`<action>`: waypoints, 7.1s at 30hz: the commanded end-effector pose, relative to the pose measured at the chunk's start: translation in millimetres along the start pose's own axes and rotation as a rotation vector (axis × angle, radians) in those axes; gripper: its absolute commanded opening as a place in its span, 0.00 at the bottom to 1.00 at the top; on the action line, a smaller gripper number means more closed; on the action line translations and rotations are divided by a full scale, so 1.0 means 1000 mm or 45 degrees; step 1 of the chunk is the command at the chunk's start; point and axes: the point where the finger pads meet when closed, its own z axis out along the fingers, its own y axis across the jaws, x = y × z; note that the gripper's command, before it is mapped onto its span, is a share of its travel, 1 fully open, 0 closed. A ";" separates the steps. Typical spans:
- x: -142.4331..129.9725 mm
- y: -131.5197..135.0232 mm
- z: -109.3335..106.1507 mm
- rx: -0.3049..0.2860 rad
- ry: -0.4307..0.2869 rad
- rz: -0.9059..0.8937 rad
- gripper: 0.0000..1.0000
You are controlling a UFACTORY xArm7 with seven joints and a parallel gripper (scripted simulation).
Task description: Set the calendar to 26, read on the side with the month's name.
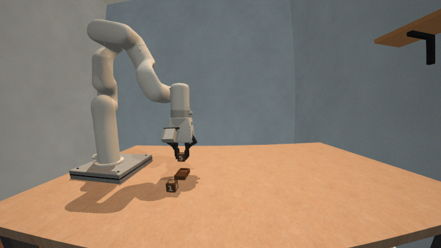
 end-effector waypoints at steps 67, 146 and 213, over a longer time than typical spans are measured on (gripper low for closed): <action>-0.001 -0.003 0.020 0.007 -0.007 -0.001 0.29; -0.001 -0.004 0.046 0.007 -0.007 -0.001 0.29; -0.001 -0.004 0.050 0.007 -0.007 -0.001 0.29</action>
